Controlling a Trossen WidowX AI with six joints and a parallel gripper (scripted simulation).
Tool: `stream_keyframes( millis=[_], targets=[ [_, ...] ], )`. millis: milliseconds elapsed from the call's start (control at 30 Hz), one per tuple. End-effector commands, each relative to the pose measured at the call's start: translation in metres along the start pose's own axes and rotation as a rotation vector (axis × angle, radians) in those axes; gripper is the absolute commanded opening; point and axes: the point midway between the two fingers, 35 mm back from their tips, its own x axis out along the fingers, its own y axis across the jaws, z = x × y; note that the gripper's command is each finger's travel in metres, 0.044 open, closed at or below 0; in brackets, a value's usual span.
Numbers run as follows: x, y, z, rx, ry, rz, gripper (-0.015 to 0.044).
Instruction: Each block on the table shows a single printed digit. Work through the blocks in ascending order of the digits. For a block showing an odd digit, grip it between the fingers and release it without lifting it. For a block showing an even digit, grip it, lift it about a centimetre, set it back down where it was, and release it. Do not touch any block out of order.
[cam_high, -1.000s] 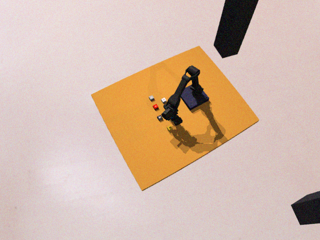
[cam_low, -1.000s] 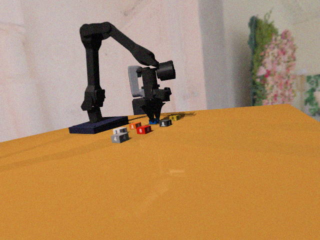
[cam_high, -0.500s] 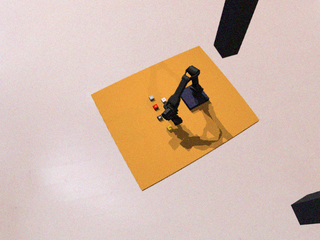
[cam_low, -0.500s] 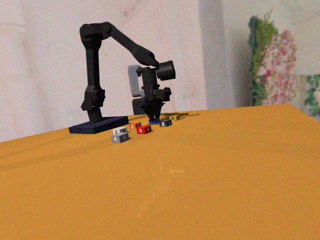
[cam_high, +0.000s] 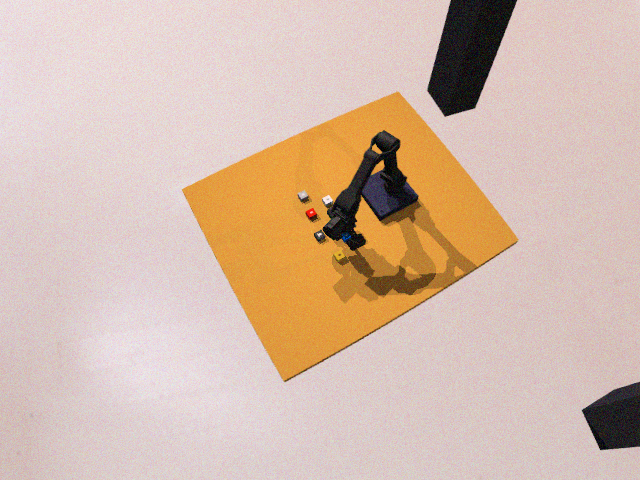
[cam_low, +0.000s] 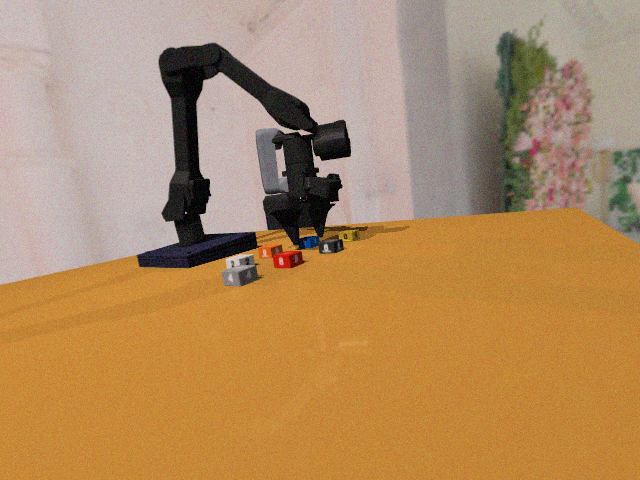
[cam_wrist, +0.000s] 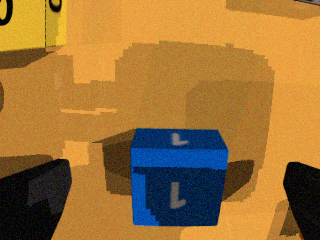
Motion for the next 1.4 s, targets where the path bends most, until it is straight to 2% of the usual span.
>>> stream_keyframes(
  millis=[0,133,200,367,500,900,1267,1367],
  targets=[
    [-0.029,0.000,0.002,-0.002,-0.013,0.001,0.0400],
    [-0.032,0.000,0.002,-0.002,-0.013,0.001,0.0400],
    [-0.043,0.001,0.003,-0.002,-0.013,0.001,0.0348],
    [-0.110,0.000,0.001,-0.002,-0.013,0.002,0.0216],
    [-0.113,0.000,0.001,-0.002,-0.013,0.002,0.0120],
    [-0.113,-0.002,0.001,-0.002,-0.013,0.002,0.0120],
    [-0.113,-0.146,-0.015,-0.002,-0.013,-0.009,0.0120],
    [-0.114,-0.165,-0.023,-0.002,-0.012,-0.012,0.0120]
  ],
)
